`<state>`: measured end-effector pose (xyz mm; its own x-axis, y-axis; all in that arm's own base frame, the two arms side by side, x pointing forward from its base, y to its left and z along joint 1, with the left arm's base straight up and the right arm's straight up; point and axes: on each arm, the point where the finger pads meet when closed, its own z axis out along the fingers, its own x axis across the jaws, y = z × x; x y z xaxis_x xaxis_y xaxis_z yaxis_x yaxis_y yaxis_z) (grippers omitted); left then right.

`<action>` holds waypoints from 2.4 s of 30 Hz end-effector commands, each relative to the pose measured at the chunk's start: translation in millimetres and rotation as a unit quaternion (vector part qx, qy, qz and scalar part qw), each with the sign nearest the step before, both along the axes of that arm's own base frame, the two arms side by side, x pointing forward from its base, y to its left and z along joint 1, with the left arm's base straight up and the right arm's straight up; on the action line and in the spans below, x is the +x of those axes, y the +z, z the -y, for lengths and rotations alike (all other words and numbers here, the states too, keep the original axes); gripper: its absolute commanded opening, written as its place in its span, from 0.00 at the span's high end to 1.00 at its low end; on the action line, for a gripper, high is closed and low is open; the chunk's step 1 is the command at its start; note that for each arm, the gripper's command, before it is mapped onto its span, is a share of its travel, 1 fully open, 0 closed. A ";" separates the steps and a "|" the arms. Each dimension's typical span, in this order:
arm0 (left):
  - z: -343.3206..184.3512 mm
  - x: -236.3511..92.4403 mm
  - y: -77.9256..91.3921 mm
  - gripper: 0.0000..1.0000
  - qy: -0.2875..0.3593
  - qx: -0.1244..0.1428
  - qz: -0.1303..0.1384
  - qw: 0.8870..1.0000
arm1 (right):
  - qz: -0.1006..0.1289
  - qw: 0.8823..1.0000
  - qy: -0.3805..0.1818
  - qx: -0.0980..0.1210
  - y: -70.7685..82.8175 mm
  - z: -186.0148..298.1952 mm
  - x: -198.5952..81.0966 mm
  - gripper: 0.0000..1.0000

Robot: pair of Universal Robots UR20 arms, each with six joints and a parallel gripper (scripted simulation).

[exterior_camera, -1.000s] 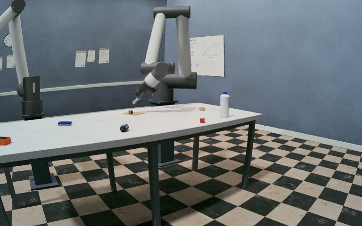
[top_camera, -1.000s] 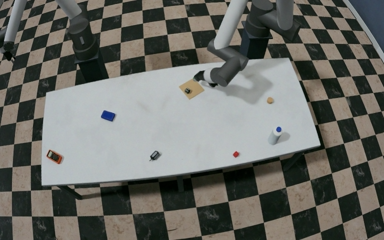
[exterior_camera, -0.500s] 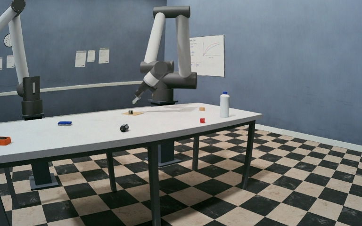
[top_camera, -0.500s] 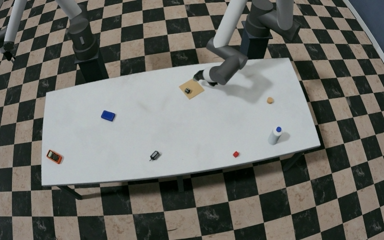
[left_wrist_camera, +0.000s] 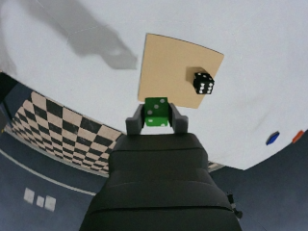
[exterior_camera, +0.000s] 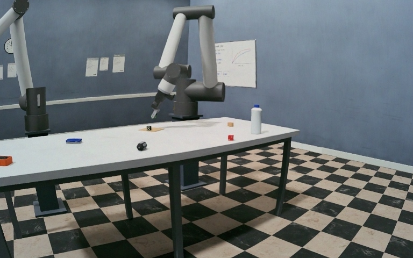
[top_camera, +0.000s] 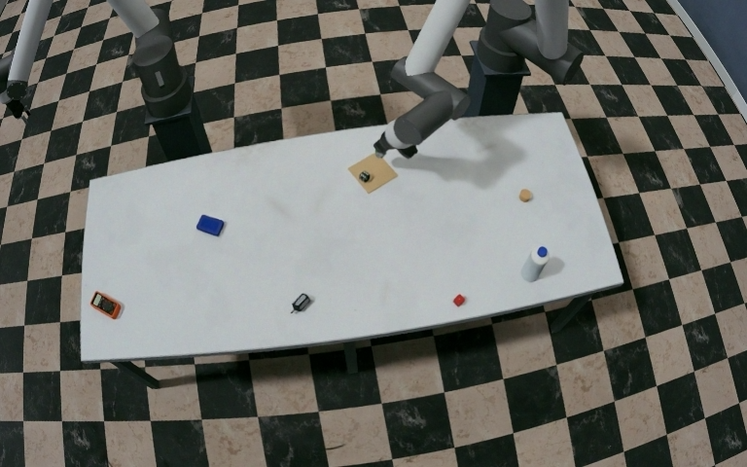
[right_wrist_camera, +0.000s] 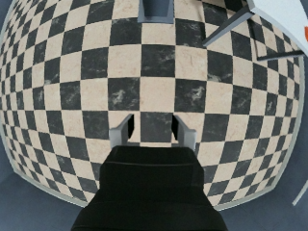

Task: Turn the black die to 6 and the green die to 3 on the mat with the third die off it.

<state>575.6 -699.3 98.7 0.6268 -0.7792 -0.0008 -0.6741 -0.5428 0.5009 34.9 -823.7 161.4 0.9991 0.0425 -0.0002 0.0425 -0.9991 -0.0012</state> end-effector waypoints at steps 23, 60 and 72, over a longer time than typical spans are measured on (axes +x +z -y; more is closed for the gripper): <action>3.2 -3.9 1.0 0.43 0.000 0.146 0.181 0.973 | 0.000 1.000 0.000 -0.001 0.6 0.4 0.1 0.00; 7.3 -8.6 0.2 0.43 0.000 0.312 0.388 0.867 | 0.000 1.000 0.000 -0.001 0.6 0.4 0.1 0.00; 8.0 -9.7 -0.9 0.43 0.000 0.353 0.438 0.827 | 0.000 1.000 0.000 -0.001 0.6 0.4 0.1 0.00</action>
